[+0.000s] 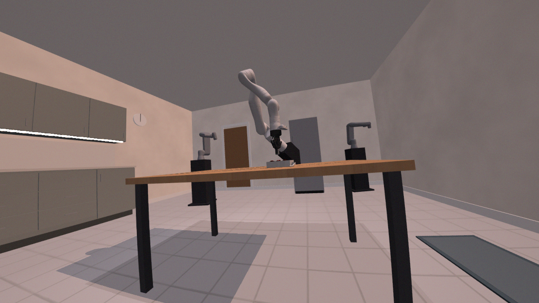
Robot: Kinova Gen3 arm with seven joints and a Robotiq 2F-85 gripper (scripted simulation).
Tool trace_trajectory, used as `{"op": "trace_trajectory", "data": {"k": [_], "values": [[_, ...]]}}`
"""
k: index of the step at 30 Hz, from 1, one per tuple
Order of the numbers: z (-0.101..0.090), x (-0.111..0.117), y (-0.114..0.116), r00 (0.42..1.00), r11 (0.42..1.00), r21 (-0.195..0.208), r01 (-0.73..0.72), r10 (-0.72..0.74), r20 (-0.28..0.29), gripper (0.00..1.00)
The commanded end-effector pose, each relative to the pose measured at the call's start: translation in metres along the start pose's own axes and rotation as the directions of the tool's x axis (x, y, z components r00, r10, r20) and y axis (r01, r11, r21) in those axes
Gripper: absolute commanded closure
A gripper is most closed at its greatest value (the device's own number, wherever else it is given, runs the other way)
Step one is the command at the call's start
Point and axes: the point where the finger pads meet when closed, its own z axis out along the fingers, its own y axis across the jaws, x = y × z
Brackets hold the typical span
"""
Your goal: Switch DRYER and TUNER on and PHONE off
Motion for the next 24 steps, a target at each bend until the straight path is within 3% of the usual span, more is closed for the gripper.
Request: {"op": "trace_trajectory", "data": {"k": [1, 12, 13, 24], "values": [[-0.0007, 0.0008, 0.0001, 1.0, 1.0, -0.001, 0.0, 0.0, -0.003, 1.0], [-0.0007, 0.0008, 0.0001, 1.0, 1.0, -0.001, 0.0, 0.0, -0.003, 1.0], [-0.0007, 0.0008, 0.0001, 1.0, 1.0, -0.001, 0.0, 0.0, -0.003, 0.0], [-0.0094, 0.0008, 0.0001, 1.0, 1.0, -0.001, 0.0, 0.0, -0.003, 0.0]]}}
